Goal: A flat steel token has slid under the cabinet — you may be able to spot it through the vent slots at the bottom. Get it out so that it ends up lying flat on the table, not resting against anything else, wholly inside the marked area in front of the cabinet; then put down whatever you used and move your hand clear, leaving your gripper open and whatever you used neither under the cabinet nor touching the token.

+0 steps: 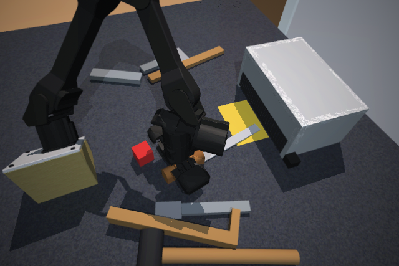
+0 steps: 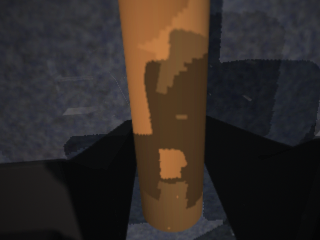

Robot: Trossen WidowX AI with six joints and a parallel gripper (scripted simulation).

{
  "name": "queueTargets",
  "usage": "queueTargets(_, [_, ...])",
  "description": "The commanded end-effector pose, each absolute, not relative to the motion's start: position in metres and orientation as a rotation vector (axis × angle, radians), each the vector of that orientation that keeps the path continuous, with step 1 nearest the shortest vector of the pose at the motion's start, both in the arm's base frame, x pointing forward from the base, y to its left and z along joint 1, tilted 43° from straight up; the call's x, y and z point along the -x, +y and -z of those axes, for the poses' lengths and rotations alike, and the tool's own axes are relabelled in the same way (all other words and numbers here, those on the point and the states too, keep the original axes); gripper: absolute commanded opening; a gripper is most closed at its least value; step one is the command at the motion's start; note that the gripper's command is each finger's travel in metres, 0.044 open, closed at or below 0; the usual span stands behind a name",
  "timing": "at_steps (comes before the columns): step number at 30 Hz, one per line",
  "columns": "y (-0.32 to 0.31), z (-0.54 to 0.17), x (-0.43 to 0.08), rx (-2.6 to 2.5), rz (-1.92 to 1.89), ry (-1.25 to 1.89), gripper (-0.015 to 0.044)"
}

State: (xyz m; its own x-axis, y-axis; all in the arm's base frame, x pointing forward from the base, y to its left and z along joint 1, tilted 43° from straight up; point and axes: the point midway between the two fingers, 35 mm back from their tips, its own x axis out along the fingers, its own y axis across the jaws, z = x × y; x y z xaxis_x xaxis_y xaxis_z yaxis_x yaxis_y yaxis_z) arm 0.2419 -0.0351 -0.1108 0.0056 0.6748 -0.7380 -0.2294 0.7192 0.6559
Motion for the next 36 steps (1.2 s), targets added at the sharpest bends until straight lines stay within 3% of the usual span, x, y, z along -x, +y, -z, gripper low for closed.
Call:
queueTargets(1, [-0.037,0.112,-0.242,-0.394,-0.742,1.394,0.0])
queueTargets(36, [-0.068,0.135,-0.244,-0.32,-0.804,1.36,0.0])
